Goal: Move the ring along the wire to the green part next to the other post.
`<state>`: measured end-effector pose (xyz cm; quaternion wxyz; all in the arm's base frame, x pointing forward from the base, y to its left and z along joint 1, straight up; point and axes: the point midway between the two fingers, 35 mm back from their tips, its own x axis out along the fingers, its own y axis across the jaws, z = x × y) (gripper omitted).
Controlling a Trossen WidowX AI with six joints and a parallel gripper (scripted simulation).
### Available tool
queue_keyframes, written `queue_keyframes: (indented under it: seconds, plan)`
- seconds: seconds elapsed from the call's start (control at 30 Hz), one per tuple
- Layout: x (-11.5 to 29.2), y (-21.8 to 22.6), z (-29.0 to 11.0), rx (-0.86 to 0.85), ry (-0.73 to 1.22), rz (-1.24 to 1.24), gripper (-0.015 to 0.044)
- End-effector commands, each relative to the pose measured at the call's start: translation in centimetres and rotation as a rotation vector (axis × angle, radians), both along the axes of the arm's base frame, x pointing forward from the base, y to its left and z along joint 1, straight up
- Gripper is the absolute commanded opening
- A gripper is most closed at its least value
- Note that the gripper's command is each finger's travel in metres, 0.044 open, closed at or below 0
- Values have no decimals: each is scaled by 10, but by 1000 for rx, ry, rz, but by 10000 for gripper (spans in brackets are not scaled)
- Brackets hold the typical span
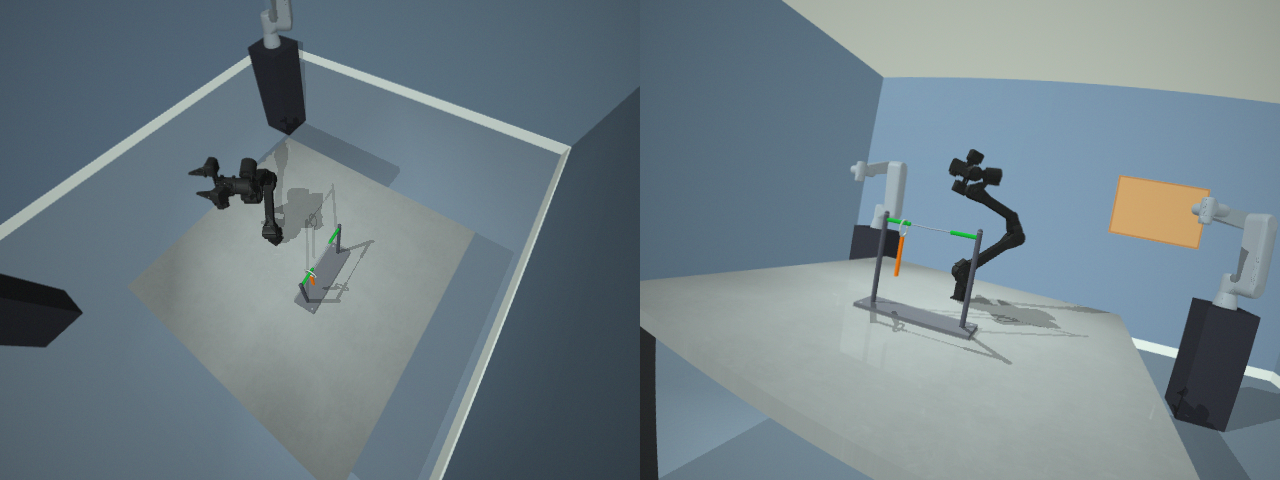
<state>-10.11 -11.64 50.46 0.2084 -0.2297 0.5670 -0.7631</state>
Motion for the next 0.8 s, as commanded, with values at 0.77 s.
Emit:
queue_keyframes:
  seconds: [0.77]
  plan:
    - [232,-135,-120,-349,215,1196,160]
